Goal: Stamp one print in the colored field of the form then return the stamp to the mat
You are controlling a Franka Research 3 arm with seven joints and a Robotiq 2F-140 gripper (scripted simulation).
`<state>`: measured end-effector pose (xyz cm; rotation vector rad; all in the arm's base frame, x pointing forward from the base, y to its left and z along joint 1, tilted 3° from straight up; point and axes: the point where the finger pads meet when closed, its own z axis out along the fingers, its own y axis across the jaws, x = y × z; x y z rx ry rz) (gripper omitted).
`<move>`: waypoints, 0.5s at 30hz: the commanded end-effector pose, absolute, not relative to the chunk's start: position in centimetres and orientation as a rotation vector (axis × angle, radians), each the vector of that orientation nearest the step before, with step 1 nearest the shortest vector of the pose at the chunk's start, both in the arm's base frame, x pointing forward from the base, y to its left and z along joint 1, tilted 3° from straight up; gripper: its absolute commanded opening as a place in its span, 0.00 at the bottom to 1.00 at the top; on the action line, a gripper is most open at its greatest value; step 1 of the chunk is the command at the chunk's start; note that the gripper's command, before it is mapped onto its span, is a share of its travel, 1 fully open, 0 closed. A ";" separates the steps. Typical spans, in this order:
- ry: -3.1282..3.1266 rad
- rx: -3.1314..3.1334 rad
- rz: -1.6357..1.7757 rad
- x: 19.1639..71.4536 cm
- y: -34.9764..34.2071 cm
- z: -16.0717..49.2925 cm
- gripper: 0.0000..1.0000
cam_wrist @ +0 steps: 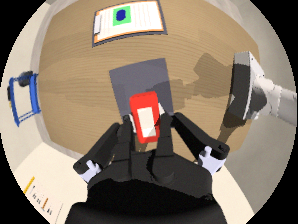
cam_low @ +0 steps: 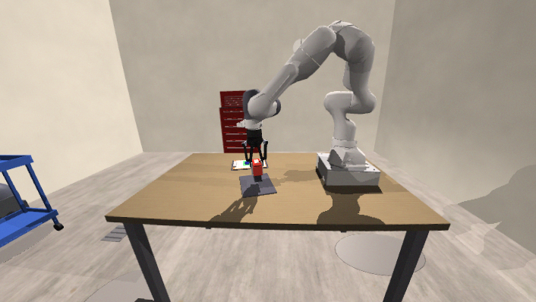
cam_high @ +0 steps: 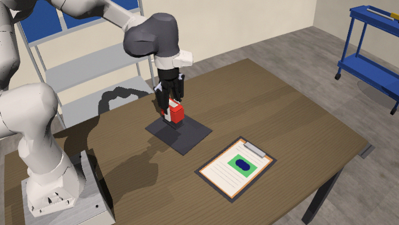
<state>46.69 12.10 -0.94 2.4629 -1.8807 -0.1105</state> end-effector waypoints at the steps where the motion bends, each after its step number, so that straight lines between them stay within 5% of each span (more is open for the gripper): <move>1: -2.061 2.309 -0.049 47.3 11.3 -0.6 0.17; 15: -2.061 2.309 -0.049 47.8 11.1 -0.5 0.17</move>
